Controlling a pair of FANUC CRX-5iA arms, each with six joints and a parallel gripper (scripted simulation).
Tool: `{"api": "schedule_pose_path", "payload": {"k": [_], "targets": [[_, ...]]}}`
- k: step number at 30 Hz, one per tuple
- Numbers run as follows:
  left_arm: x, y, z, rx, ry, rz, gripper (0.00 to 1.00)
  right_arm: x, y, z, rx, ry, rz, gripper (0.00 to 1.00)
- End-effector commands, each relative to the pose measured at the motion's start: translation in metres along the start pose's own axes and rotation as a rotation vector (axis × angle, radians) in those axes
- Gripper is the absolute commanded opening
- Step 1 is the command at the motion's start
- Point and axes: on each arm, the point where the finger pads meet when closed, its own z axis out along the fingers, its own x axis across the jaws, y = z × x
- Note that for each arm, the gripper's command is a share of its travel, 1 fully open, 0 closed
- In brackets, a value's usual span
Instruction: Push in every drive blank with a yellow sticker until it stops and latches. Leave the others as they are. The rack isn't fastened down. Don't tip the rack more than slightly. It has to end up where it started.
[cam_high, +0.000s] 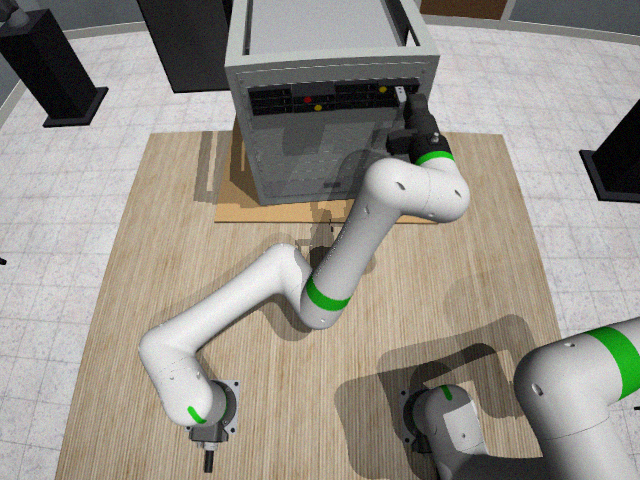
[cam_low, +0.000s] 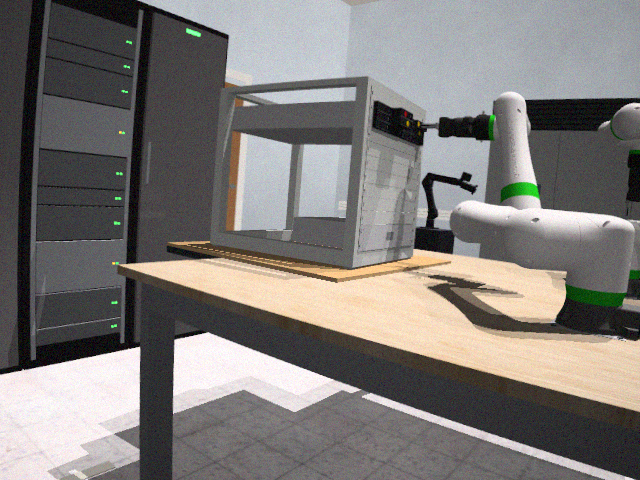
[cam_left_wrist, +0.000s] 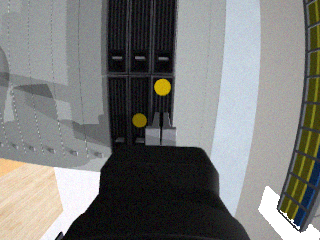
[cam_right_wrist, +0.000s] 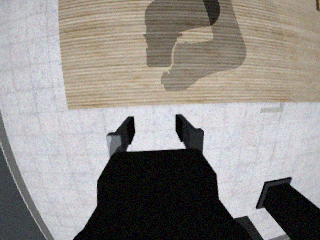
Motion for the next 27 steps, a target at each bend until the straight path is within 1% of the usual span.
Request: {"api": "schedule_pose_path", "payload": {"k": [1,27], "targets": [[0.002,-0.0007,-0.0004,0.0,0.002,-0.002,0.0,-0.0002,0.0003,-0.001,-0.002,0.0,0.0,1.0],[0.002,-0.0007,0.0038,0.0,0.002,-0.002,0.0,-0.0002,0.0003,-0.001,-0.002,0.0,0.0,1.0]]}}
